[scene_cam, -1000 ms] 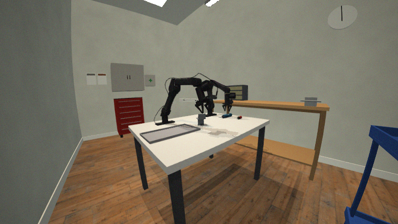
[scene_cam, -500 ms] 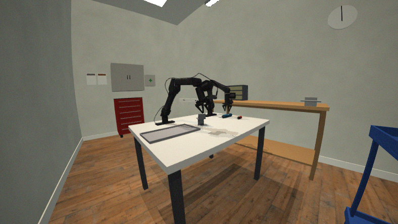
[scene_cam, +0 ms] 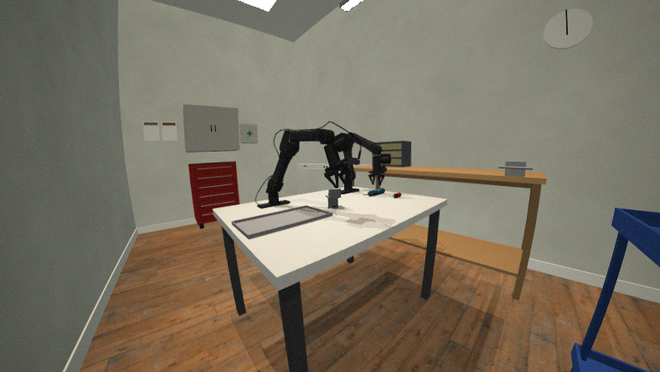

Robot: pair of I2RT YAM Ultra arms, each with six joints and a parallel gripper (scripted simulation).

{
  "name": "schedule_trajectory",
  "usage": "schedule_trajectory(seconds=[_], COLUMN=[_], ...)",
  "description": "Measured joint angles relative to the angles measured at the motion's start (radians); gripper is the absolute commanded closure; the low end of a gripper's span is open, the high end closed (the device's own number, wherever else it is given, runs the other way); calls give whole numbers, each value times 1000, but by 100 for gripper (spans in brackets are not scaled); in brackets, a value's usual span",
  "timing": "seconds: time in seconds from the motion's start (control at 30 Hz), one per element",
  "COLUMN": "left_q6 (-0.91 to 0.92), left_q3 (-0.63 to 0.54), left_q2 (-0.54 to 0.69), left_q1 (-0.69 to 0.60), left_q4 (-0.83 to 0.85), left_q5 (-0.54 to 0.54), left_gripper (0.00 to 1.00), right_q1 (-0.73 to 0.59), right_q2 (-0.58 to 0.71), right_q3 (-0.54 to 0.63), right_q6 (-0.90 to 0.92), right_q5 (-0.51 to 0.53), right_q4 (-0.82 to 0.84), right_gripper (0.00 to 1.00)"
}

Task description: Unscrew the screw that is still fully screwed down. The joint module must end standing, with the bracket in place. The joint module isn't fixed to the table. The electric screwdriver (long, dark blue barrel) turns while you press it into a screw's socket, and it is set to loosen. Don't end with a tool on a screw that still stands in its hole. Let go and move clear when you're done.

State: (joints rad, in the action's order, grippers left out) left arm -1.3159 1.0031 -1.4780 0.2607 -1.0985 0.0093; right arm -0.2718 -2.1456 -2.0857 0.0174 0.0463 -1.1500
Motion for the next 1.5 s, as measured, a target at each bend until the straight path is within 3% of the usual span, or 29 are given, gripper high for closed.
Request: schedule_trajectory(seconds=[0.17,0.53,0.77,1.1,1.3,1.5], left_q6=[0,0,0,0,0,0], left_q3=[0,0,0,0,0,0], left_q2=[0,0,0,0,0,0], left_q1=[0,0,0,0,0,0], left_q4=[0,0,0,0,0,0], left_q5=[0,0,0,0,0,0], left_gripper=[35,35,35,35,35,35], right_q1=[-1,-142,-173,-306,-336,-388], right_q2=[3,101,137,245,267,330], right_q3=[6,223,271,469,502,620], right_q6=[2,75,106,180,207,245], right_q5=[3,114,171,293,343,409], right_q4=[6,116,183,311,365,439], right_gripper=[14,14,14,14,14,14])
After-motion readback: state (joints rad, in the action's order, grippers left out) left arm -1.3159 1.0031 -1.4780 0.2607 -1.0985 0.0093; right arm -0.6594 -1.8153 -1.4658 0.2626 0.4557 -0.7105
